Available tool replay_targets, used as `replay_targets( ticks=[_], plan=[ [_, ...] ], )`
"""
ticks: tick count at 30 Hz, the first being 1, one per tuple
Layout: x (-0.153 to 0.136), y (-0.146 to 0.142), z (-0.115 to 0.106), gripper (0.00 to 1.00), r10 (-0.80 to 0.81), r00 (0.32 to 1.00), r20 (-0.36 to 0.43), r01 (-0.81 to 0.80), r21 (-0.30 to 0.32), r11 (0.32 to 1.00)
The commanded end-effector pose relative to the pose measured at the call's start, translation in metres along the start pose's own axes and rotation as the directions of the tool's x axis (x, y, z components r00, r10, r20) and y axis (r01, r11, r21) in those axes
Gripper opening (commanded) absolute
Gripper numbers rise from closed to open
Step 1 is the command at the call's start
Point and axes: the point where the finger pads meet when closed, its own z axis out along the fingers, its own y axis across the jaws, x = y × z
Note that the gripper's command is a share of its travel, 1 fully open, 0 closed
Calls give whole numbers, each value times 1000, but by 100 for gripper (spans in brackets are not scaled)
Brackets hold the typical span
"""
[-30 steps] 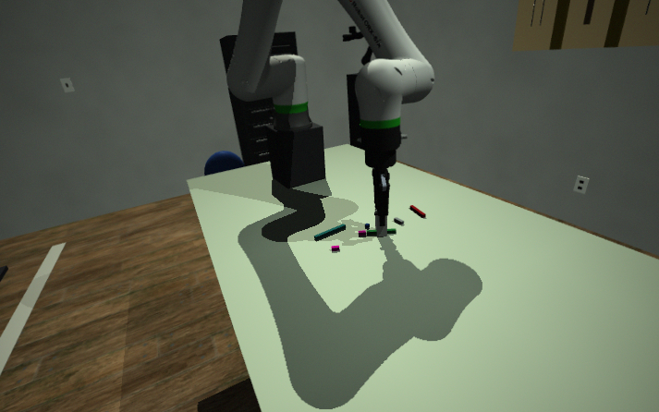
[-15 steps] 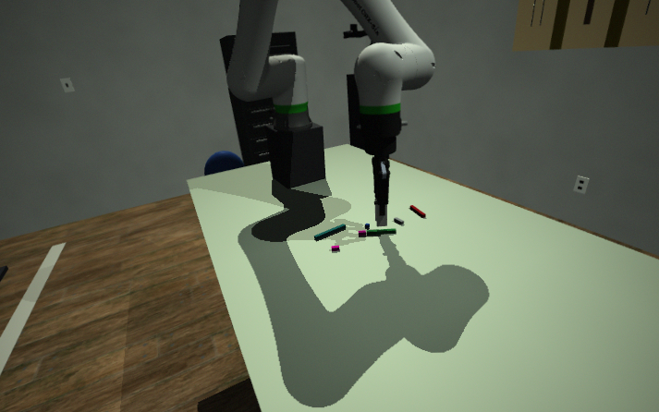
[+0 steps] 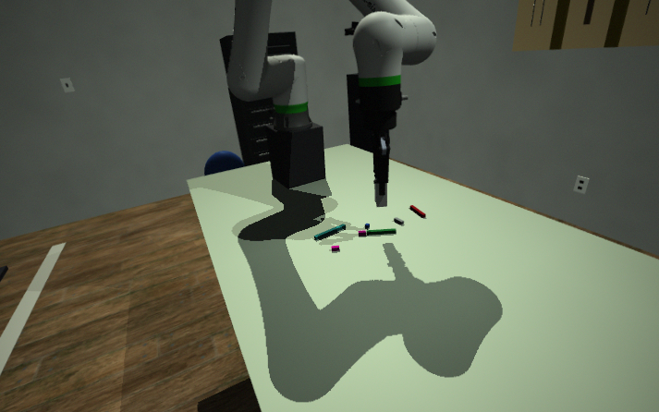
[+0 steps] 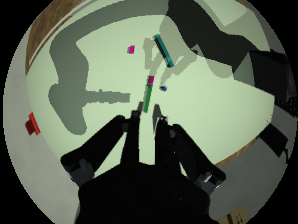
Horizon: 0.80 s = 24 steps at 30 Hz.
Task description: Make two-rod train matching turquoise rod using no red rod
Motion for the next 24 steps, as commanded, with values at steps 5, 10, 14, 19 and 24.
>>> replay_targets(
  ticks=[5, 10, 14, 19, 24],
  plan=[
    [0, 0, -1, 100, 0, 1000, 0, 0, 0, 1000],
    [0, 0, -1, 100, 0, 1000, 0, 0, 0, 1000],
    [0, 0, -1, 100, 0, 1000, 0, 0, 0, 1000],
    [0, 0, -1, 100, 0, 1000, 0, 0, 0, 1000],
    [0, 0, -2, 100, 0, 1000, 0, 0, 0, 1000]
  ],
)
